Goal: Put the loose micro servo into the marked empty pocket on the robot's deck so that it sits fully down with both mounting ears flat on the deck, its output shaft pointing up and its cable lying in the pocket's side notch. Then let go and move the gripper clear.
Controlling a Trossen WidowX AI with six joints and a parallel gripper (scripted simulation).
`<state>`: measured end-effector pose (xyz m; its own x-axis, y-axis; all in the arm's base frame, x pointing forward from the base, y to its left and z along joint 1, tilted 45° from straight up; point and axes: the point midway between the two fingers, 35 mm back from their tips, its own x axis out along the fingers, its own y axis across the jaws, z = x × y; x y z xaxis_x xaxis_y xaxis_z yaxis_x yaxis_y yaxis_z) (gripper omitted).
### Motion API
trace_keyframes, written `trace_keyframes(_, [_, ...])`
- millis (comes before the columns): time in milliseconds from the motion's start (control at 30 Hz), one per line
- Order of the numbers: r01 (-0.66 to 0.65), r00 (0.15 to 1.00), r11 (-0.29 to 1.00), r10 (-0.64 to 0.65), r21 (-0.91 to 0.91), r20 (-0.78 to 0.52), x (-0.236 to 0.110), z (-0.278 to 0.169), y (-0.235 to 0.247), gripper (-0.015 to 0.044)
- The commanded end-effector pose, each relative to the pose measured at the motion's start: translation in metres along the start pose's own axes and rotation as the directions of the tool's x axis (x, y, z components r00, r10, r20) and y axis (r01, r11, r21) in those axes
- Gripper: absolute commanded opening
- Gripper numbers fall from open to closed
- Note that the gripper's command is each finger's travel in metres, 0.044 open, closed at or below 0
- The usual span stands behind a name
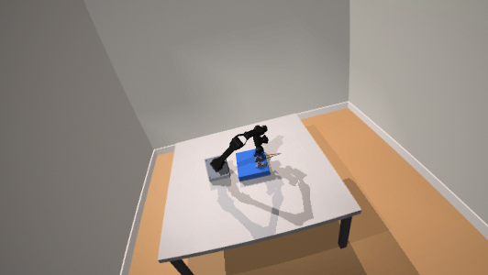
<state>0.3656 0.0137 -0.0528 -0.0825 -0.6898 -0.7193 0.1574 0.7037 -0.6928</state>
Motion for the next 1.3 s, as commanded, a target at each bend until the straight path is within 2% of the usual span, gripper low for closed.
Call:
trace_keyframes(0, [0.004, 1.000, 1.000, -0.004, -0.005, 0.002, 0.004, 0.000, 0.000, 0.0000])
trace_keyframes(67, [0.004, 1.000, 1.000, -0.004, -0.005, 0.002, 0.005, 0.000, 0.000, 0.0000])
trace_keyframes(300, [0.004, 1.000, 1.000, -0.004, -0.005, 0.002, 0.002, 0.000, 0.000, 0.0184])
trace_keyframes(400, [0.003, 1.000, 1.000, -0.003, -0.005, 0.002, -0.005, 0.000, 0.000, 0.0188])
trace_keyframes(500, [0.003, 1.000, 1.000, -0.003, -0.006, 0.001, -0.030, -0.003, -0.001, 0.0188])
trace_keyframes(733, [0.003, 1.000, 1.000, -0.003, -0.006, 0.001, -0.033, -0.007, -0.001, 0.0188])
trace_keyframes(867, [0.002, 1.000, 1.000, -0.002, -0.018, 0.002, -0.047, -0.029, 0.003, 0.0292])
trace_keyframes(1067, [-0.002, 1.000, 1.000, 0.002, -0.012, -0.002, -0.091, -0.102, 0.003, 0.0440])
trace_keyframes(1267, [0.000, 1.000, 1.000, 0.000, -0.010, -0.003, -0.096, -0.112, 0.001, 0.0440])
